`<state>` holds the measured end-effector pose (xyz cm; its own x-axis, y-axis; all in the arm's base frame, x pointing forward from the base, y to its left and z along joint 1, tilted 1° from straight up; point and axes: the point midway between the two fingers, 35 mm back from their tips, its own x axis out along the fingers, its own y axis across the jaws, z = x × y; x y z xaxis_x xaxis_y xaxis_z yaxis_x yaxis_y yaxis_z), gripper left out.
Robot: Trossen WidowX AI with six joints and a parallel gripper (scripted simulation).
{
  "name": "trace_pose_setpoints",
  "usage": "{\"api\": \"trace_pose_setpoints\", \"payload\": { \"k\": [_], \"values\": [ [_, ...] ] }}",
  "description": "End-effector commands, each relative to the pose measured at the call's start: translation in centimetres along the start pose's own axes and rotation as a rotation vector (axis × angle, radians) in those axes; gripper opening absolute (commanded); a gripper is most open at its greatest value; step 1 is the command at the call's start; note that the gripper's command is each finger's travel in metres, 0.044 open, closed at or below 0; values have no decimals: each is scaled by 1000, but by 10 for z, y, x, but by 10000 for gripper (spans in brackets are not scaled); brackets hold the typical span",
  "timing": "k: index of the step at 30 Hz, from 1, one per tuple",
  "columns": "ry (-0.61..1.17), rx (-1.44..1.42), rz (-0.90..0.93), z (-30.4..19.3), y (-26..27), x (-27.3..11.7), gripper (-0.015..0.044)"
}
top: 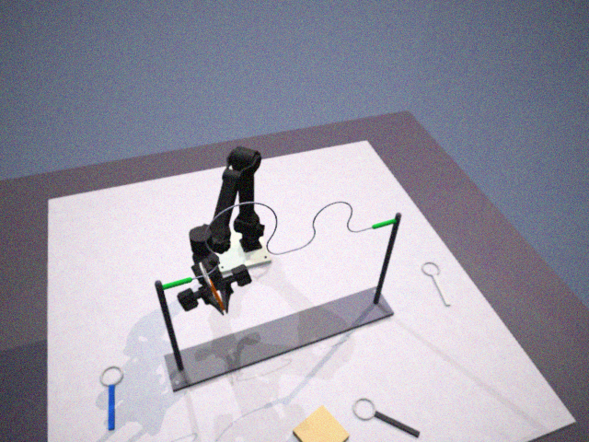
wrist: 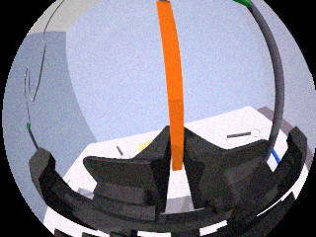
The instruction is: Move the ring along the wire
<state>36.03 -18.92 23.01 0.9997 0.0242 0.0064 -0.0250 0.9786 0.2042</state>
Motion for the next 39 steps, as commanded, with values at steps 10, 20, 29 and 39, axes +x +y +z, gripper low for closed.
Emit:
{"api": "trace_pose_setpoints", "payload": {
  "k": [10, 20, 29, 39],
  "values": [
    [-3, 269, 1, 6, 47, 1, -150],
    [86, 469, 26, 19, 78, -11, -150],
    [212, 660, 78, 39, 103, -27, -150],
    [364, 899, 182, 73, 126, -48, -150]
  ]
}}
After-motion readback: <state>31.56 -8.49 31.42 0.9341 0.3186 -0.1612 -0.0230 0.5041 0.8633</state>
